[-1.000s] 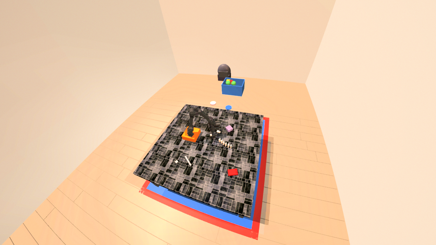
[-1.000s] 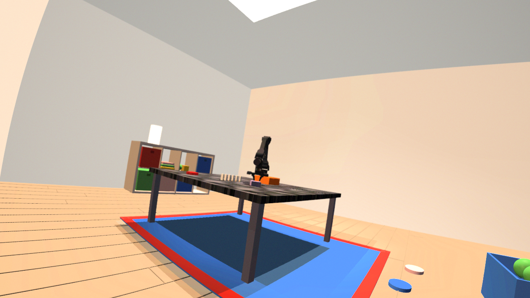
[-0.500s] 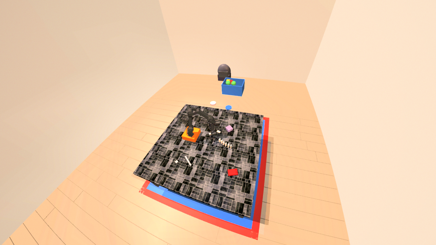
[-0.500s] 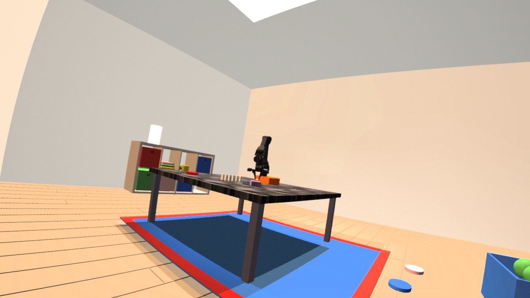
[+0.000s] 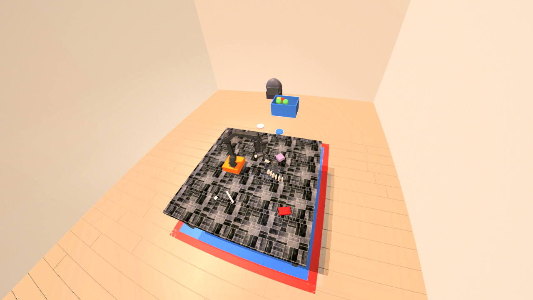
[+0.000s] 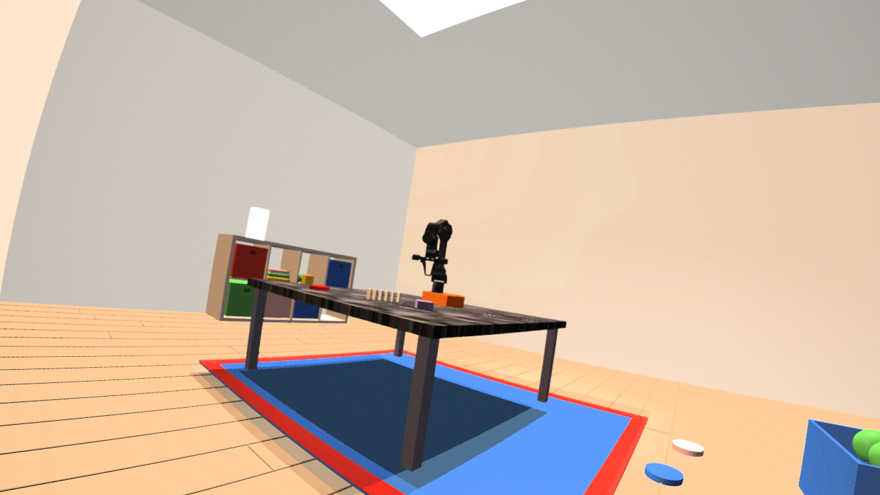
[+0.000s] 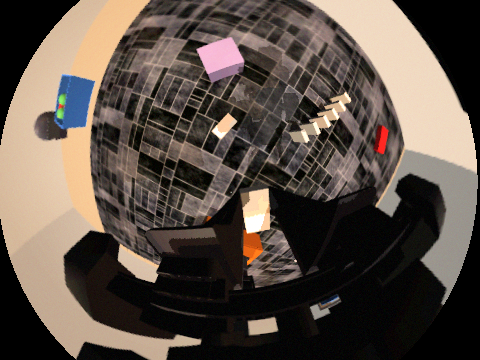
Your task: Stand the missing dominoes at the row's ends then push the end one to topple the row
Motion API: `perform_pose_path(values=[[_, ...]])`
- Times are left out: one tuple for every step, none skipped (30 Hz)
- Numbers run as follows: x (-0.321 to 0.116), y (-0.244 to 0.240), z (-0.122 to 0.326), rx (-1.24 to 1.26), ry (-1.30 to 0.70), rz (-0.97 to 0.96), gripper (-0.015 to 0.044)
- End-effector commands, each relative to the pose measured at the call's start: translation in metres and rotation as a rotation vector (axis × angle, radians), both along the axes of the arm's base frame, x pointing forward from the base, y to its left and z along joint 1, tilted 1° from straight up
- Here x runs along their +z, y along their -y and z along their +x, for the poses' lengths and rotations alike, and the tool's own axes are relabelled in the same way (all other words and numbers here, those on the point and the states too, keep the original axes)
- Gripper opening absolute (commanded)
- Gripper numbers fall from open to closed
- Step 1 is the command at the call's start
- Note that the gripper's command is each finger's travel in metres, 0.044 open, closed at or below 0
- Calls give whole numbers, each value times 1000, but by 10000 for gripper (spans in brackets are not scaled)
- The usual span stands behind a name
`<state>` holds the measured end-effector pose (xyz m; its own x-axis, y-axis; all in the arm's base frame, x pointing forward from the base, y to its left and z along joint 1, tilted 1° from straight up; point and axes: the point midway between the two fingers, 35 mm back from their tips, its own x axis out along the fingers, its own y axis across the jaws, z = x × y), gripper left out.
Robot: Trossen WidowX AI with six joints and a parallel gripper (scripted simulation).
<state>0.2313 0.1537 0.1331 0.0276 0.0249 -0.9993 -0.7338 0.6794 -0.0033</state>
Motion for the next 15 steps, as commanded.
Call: perform_pose_path(values=[[5,18,7,-160,1,0,107],[5,31,11,-279,-1,2,107],[5,44,15,-398,-3,4,107],[5,56,17,-517,-5,7,107],[5,69,20,-636,-7,9,107],[5,82,21,-755,-8,12,107],[5,95,22,-874,-10,14,107],[4,107,23,-993,-12,17,107],[4,120,22,-1112,-13,20,107],[4,132,21,-1231,-15,23,107],[4,145,20,-1351,-16,26,107],[4,157,18,-1469,-17,29,107],[3,166,16,-1565,-18,31,107],[3,172,14,-1623,-19,33,107],[3,174,14,-1642,-19,34,107]])
